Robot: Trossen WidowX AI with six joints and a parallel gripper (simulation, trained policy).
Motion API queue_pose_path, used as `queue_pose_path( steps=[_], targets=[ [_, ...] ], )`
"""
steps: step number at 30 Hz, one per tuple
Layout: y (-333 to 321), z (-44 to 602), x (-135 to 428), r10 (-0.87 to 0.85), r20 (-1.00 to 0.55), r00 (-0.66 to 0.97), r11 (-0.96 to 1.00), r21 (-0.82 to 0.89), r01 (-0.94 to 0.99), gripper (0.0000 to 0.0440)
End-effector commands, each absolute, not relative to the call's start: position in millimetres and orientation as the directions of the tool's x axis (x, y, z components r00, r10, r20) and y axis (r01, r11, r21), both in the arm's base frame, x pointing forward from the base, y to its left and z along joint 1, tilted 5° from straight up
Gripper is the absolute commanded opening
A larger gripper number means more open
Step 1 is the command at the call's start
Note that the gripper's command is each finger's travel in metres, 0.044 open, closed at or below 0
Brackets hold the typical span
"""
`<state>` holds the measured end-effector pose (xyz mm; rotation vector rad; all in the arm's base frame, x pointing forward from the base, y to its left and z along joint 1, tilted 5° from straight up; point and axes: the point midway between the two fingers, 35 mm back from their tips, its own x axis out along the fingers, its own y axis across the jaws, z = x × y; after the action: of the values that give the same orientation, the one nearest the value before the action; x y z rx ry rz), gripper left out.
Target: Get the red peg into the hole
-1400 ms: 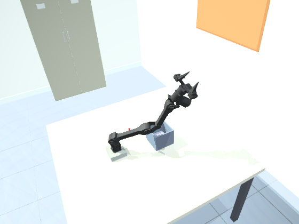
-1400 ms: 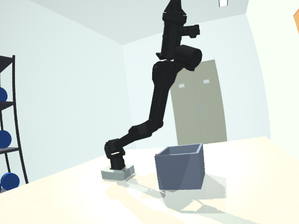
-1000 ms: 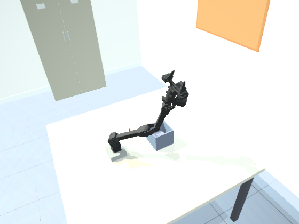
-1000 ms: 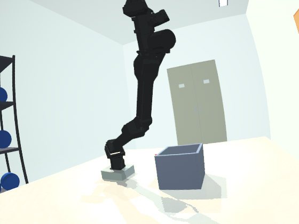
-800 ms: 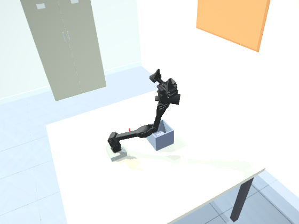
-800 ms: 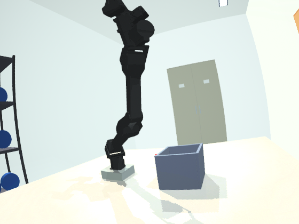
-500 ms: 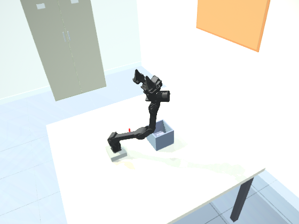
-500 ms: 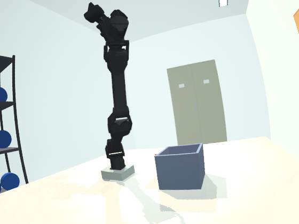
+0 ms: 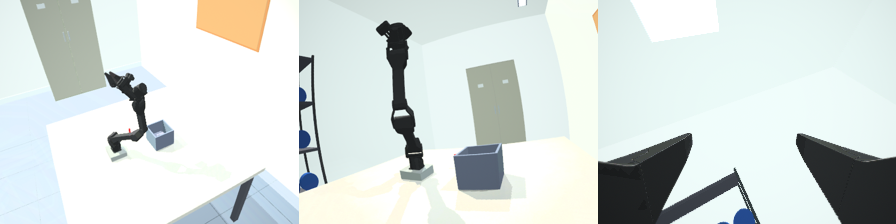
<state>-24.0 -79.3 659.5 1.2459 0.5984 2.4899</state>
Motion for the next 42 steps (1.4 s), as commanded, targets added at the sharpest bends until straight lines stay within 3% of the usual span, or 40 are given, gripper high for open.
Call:
queue_pose_path(
  steps=[1,21,42],
  targets=[
    [-49,648,-41,0.524,0.618,-0.586,-0.805,0.585,-0.102,0.044],
    [116,560,-53,0.915,0.193,-0.353,-0.256,0.957,-0.141,0.044],
    [219,442,30,0.96,-0.278,0.03,0.269,0.948,0.172,0.044]
  ],
)
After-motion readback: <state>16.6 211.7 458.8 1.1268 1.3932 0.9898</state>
